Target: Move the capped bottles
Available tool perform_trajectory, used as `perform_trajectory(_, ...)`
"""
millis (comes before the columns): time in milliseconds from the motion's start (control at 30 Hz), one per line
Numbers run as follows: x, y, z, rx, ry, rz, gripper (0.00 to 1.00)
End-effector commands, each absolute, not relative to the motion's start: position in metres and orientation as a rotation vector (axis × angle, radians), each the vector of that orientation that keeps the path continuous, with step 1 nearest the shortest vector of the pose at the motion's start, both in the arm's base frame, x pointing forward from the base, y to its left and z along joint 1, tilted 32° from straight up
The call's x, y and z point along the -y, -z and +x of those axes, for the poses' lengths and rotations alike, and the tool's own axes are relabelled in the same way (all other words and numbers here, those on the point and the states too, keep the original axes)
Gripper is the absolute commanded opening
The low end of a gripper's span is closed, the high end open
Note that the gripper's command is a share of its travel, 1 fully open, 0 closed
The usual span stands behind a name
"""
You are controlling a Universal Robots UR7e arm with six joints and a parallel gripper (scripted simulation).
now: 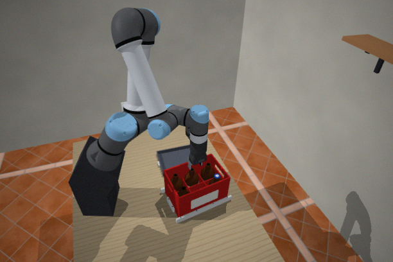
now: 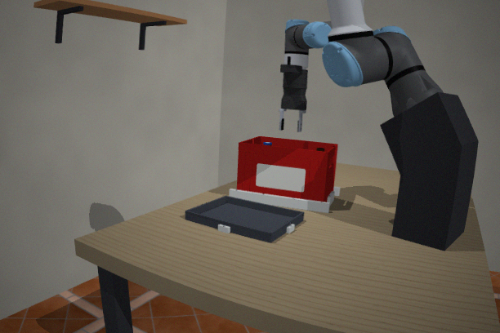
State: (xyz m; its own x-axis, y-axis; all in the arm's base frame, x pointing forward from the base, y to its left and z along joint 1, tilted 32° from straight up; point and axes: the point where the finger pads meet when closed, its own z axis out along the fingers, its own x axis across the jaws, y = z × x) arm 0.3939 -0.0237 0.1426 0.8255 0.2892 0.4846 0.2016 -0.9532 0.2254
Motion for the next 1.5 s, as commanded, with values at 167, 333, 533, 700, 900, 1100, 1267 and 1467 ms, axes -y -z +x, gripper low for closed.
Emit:
perform_trajectory(167, 0.0251, -0.143, 0.3942, -0.383, -0.795, 2.842, 1.0)
perform_trajectory(333, 0.0239, -0.143, 0.3941, -0.386, -0.795, 2.842, 1.0)
perform_trajectory(533, 0.0239, -0.143, 0.3941, -0.386, -0.795, 2.842, 1.0)
perform_trajectory(700, 0.0239, -0.143, 0.3941, -0.386, -0.795, 2.842, 1.0)
perform_trajectory(900, 0.0239, -0.143, 0.3941, -0.386, -0.795, 2.842, 1.0)
perform_trajectory(1100, 0.0239, -0.143, 0.3941, -0.386, -0.795, 2.842, 1.0)
perform_trajectory(1267, 0.0239, -0.143, 0.3941, -0.386, -0.795, 2.842, 1.0)
perform_trajectory(1467, 0.0264, -0.1459, 0.3995, -0.421, -0.79, 2.831, 1.0)
